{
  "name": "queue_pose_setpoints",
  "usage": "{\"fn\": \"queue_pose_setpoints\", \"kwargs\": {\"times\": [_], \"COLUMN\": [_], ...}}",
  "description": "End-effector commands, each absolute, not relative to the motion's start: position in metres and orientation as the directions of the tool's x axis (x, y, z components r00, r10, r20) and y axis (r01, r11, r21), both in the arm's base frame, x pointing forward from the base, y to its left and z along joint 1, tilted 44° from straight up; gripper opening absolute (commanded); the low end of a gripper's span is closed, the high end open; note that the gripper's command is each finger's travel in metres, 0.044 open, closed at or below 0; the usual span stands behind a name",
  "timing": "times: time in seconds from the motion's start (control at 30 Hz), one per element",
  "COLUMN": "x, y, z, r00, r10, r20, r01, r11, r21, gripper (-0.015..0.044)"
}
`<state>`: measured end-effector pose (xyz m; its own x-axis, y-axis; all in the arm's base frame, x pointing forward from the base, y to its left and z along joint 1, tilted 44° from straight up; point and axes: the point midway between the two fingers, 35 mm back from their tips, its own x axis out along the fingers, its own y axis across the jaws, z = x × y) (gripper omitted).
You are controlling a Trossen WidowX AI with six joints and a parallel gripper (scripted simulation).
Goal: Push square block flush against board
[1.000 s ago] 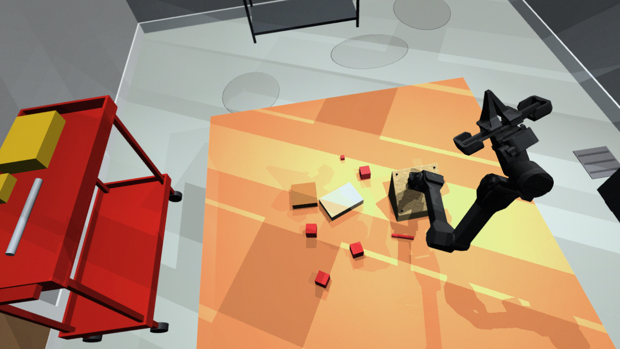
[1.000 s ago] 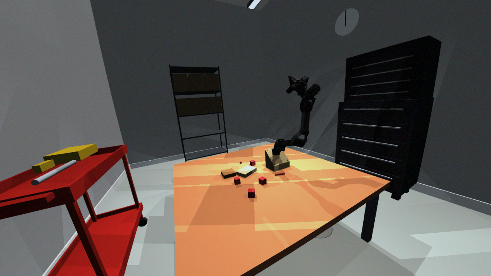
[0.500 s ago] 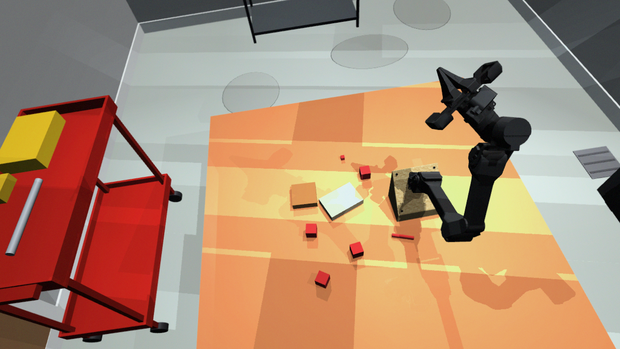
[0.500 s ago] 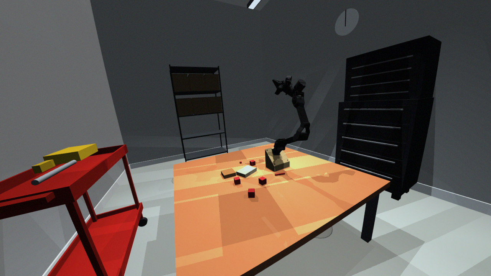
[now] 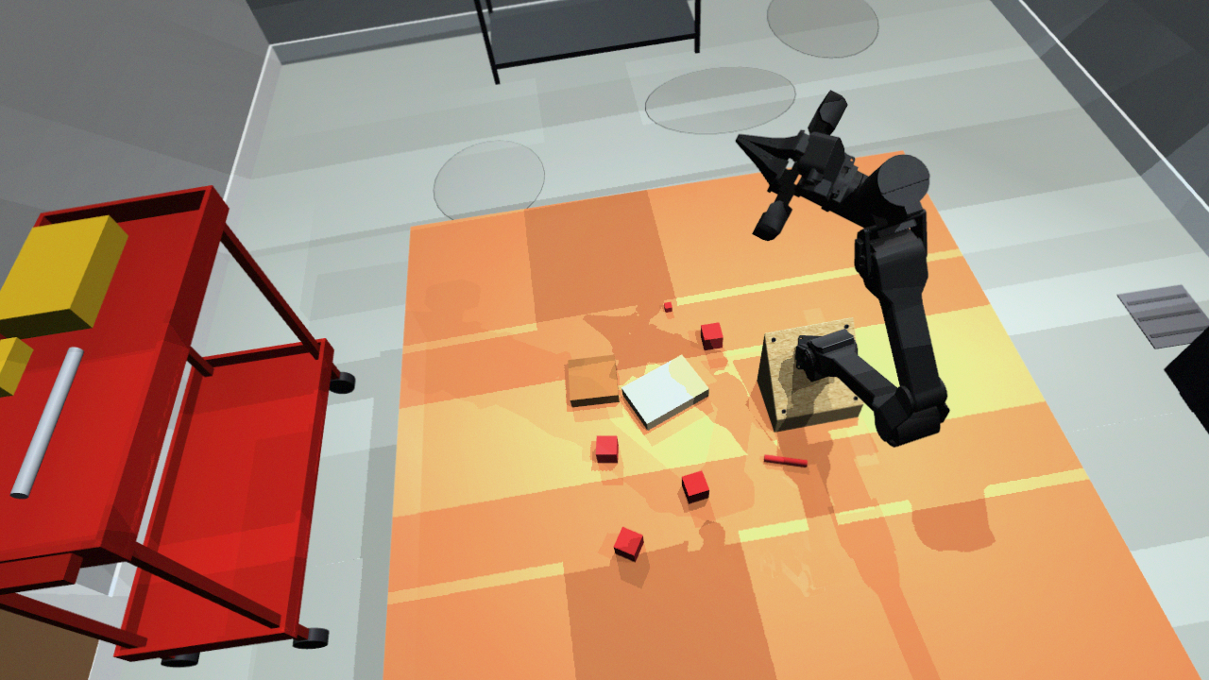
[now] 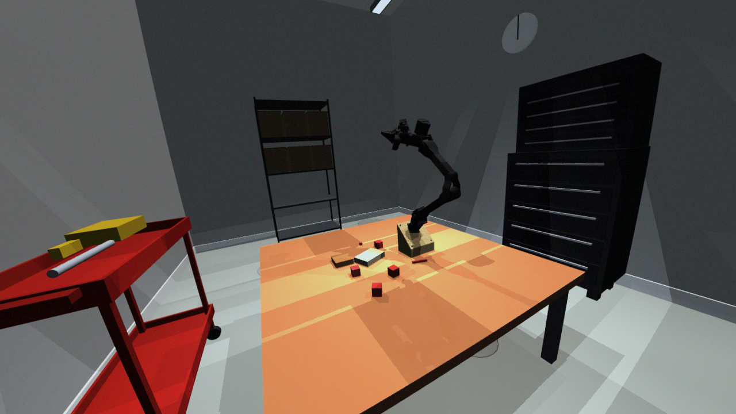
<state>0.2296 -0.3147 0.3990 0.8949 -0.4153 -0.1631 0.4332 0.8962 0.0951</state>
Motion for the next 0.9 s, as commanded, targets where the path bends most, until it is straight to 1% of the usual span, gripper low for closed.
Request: {"fn": "queue_pose_setpoints", "kwargs": {"times": [0.0,0.4,0.67,0.87], "x": [0.265,0.345,0.387,0.407], "y": [-0.306,-0.264,-0.217,-0.173], "z": [0.367,0.295,0.234,0.194], "r00": [0.92,0.923,0.853,0.776], "r10": [-0.316,-0.054,0.113,0.234], "r20": [-0.23,-0.381,-0.509,-0.586], "r01": [0.351,0.142,0.018,-0.059], "r11": [0.927,0.968,0.969,0.952], "r21": [0.132,0.206,0.245,0.301], "gripper": [0.0,0.0,0.0,0.0]}}
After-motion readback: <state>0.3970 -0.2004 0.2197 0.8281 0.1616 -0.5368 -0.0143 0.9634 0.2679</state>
